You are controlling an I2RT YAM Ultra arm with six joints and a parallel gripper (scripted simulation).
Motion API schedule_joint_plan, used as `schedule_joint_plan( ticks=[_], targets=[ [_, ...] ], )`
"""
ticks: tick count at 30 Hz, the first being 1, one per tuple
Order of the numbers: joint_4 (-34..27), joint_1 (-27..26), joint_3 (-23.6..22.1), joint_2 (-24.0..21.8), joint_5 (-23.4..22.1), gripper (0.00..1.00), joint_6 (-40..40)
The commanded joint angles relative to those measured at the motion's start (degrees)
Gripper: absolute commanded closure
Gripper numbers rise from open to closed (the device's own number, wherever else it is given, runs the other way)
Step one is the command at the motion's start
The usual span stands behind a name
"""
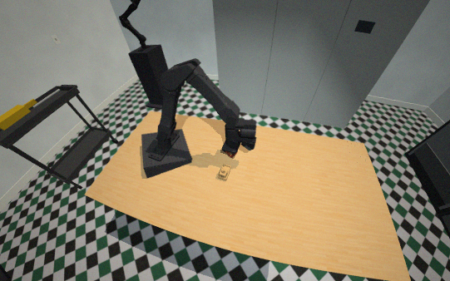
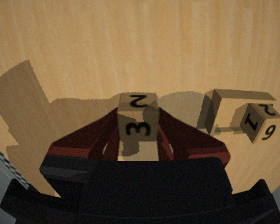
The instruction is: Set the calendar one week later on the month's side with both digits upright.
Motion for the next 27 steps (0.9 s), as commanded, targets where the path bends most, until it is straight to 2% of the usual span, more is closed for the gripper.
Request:
schedule_joint_plan(
  ticks=[1,17,21,25,27],
  targets=[
    [0.1,0.0,0.1,-0.3,0.0,0.74,0.0],
    [0.1,0.0,0.1,-0.3,0.0,0.74,0.0],
    [0.1,0.0,0.1,-0.3,0.0,0.67,0.0],
    [0.1,0.0,0.1,-0.3,0.0,0.67,0.0],
    [0.1,0.0,0.1,-0.3,0.0,0.63,0.0]
  ],
)
